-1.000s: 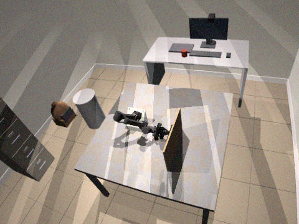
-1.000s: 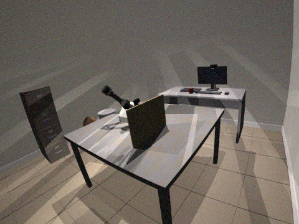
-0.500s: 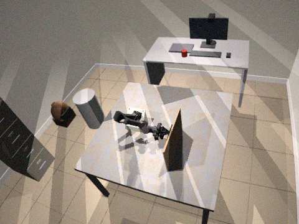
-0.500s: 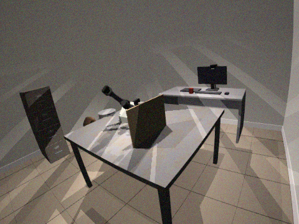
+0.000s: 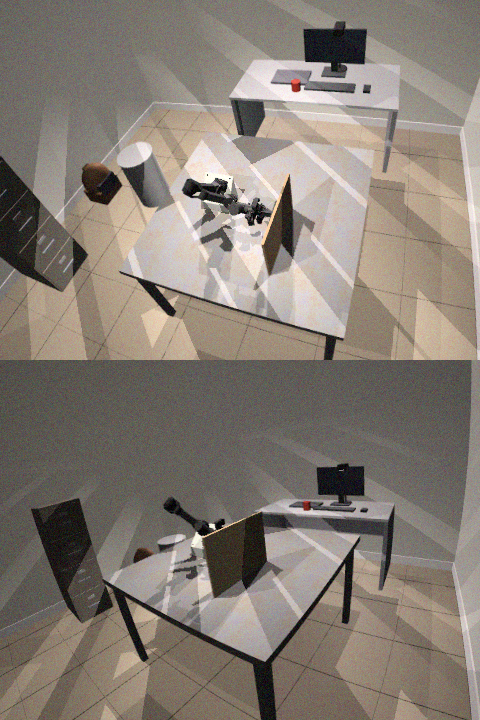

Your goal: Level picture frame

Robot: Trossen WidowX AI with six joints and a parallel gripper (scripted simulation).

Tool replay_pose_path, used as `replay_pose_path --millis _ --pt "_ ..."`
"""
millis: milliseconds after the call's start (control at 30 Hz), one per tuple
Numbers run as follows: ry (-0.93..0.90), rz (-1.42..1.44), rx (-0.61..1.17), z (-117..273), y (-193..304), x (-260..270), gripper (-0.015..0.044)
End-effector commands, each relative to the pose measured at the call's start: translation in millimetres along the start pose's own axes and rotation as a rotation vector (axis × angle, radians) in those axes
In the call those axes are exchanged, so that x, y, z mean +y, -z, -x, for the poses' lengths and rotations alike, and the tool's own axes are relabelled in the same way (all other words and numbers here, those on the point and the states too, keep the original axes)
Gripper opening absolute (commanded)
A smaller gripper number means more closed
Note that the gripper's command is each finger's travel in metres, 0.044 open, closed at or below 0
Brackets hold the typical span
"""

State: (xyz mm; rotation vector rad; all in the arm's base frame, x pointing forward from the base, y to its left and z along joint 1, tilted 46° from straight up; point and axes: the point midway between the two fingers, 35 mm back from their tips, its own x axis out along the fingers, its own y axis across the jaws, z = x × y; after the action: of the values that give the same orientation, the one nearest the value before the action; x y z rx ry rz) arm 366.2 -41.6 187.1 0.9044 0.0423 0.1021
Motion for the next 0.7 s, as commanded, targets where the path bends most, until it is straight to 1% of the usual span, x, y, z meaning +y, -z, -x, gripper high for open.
replay_pose_path --millis 0,667 --pt "-0.012 -0.001 0.007 -0.1 1.3 1.5 0.0" --pt "-0.001 0.005 0.003 -0.2 0.7 -2.1 0.0"
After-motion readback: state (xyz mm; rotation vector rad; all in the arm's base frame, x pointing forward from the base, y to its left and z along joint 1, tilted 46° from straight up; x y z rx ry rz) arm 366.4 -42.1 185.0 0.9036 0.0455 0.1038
